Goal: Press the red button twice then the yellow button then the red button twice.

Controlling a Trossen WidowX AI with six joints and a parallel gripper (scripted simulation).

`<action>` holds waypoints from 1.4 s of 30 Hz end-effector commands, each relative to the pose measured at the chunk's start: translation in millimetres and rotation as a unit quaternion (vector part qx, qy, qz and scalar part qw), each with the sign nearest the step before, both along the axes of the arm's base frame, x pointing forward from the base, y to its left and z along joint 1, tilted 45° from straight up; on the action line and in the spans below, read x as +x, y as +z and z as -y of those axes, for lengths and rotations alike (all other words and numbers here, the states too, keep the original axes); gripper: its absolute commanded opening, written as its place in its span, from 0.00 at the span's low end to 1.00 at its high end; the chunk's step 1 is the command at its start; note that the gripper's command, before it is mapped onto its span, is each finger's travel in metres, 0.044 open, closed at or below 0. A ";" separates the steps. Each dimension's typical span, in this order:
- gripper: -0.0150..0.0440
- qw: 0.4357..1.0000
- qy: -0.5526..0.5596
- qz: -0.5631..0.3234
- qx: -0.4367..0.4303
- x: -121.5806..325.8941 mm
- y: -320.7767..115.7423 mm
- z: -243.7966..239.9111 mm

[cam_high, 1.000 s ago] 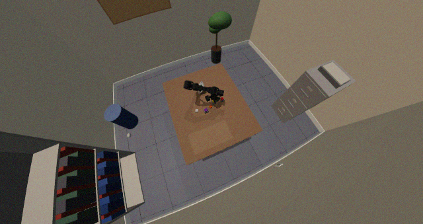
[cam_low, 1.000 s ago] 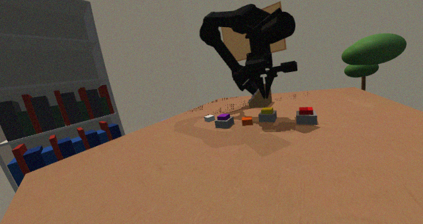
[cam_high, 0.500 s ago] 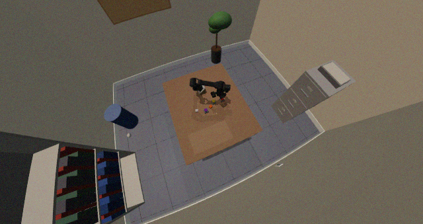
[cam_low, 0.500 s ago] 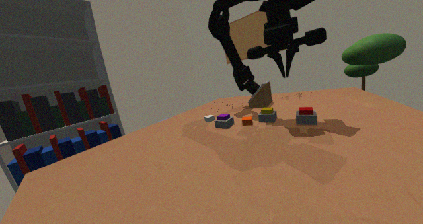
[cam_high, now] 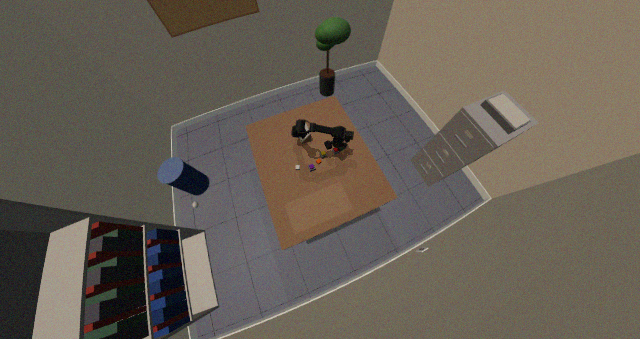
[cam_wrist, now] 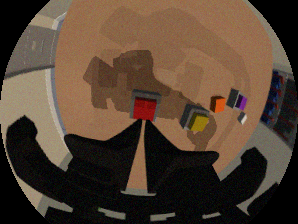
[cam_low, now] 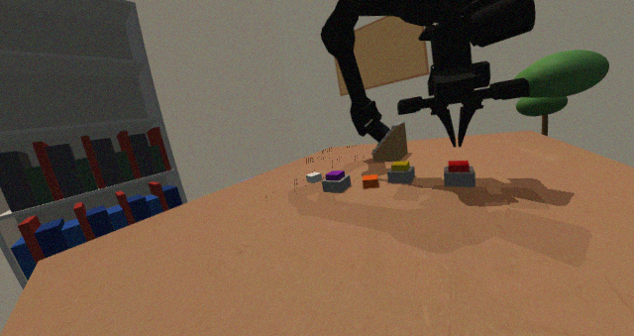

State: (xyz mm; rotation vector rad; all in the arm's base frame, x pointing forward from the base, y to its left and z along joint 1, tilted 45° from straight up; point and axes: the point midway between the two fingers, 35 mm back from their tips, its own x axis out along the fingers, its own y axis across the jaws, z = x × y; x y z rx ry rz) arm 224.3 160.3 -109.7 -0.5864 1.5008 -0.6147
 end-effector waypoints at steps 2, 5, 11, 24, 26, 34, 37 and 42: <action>0.29 1.000 0.004 0.001 0.001 -0.3 -5.8 5.1; 0.29 1.000 0.004 0.002 0.001 -0.1 -9.2 8.3; 0.29 1.000 0.004 0.002 0.001 -0.1 -16.4 15.1; 0.29 1.000 0.004 0.002 0.000 -0.6 -28.4 27.3; 0.29 1.000 0.004 0.002 0.000 -0.6 -28.4 27.3; 0.29 1.000 0.004 0.002 0.000 -0.6 -28.4 27.3; 0.29 1.000 0.004 0.002 0.000 -0.6 -28.4 27.3; 0.29 1.000 0.004 0.002 0.000 -0.6 -28.4 27.3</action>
